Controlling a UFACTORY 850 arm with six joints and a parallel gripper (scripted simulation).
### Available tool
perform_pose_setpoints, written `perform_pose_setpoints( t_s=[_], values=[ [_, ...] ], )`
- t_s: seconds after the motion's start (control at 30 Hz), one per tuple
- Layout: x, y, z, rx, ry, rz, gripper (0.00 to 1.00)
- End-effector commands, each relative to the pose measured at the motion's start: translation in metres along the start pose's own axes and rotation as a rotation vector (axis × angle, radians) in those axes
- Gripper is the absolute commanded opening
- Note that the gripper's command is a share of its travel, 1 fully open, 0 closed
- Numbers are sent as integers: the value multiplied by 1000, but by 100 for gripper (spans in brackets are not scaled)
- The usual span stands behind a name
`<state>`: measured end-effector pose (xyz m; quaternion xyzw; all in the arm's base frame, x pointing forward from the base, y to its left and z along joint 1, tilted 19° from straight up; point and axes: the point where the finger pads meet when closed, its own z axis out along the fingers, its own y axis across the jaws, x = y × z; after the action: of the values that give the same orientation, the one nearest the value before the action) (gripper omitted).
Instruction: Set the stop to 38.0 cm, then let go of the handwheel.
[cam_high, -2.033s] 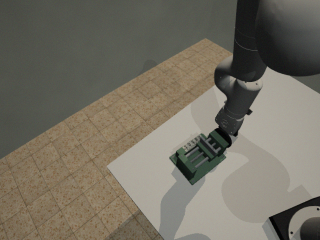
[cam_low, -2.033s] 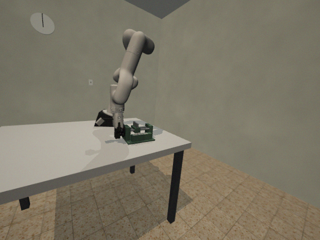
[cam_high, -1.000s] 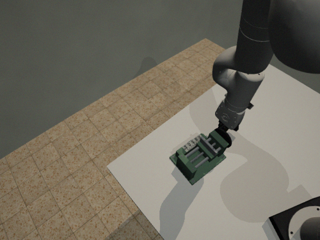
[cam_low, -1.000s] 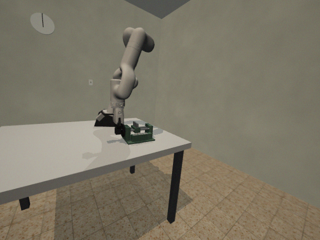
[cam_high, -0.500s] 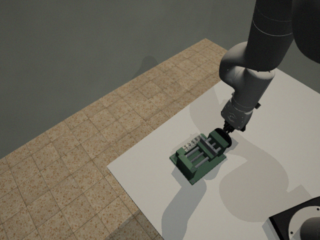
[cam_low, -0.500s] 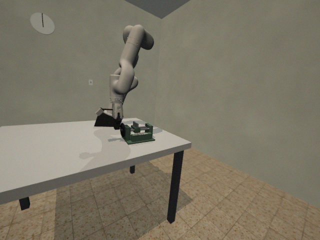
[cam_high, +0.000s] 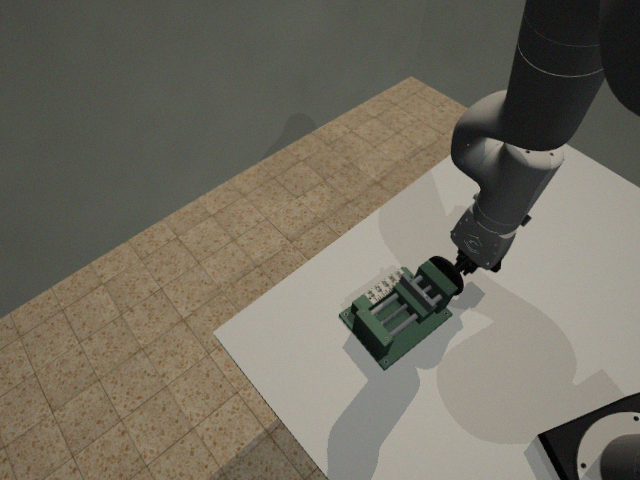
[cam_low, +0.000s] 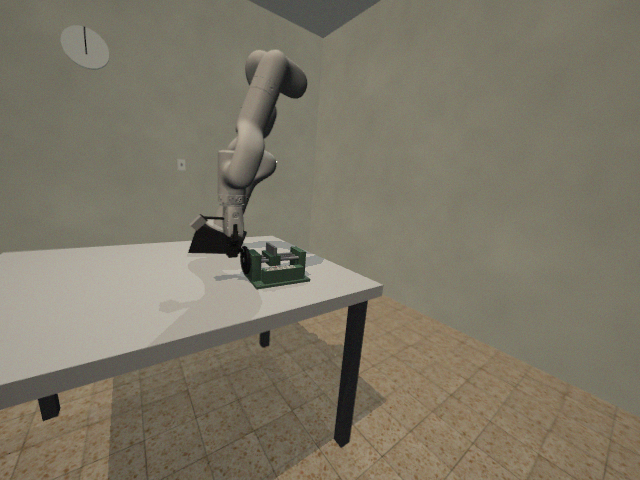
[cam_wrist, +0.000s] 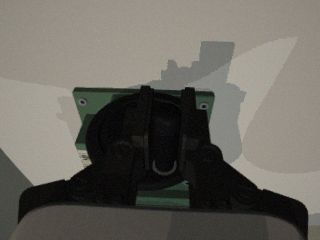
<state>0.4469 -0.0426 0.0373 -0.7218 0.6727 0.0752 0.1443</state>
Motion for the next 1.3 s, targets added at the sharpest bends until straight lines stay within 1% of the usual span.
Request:
perform_pose_setpoints(
  t_s=[0.0, 0.63, 1.27],
  values=[
    [0, 4, 2, 4, 0, -1, 6],
    [0, 16, 15, 4, 0, -1, 6],
    [0, 19, 40, 4, 0, -1, 6]
  ],
)
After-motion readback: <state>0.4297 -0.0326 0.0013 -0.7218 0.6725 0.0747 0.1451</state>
